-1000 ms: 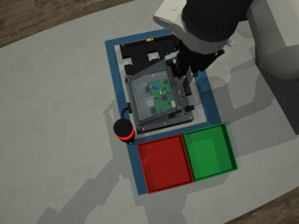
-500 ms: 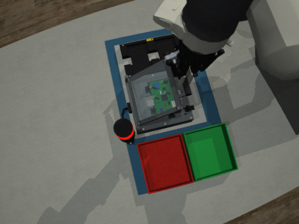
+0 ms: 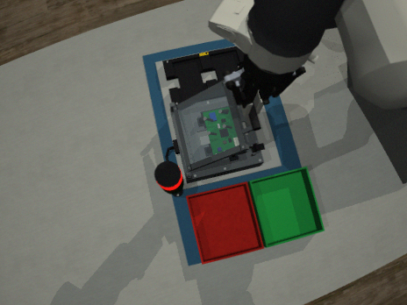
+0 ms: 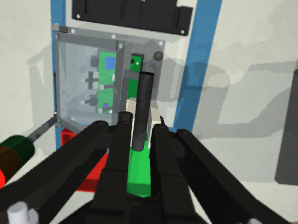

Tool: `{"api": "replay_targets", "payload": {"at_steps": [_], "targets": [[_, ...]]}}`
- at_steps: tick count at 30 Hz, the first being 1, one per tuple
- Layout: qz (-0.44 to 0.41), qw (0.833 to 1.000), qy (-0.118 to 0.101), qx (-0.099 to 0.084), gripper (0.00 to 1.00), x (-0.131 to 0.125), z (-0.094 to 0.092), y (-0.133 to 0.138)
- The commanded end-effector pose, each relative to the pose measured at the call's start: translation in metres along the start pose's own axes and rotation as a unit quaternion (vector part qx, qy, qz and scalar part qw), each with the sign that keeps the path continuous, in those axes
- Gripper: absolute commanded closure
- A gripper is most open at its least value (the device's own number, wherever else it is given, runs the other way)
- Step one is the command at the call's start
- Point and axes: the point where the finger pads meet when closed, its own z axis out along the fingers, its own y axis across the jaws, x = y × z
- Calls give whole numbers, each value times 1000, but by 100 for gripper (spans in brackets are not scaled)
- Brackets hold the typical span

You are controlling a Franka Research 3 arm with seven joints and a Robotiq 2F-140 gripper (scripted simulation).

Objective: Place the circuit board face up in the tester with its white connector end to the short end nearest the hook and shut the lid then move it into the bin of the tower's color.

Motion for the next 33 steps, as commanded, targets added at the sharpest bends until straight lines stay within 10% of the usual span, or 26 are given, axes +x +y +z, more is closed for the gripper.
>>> {"api": "replay_targets", "payload": {"at_steps": [1, 33], "targets": [[0, 1000, -1, 1, 100, -1, 0, 0], [0, 1000, -1, 1, 100, -1, -42, -43]]}}
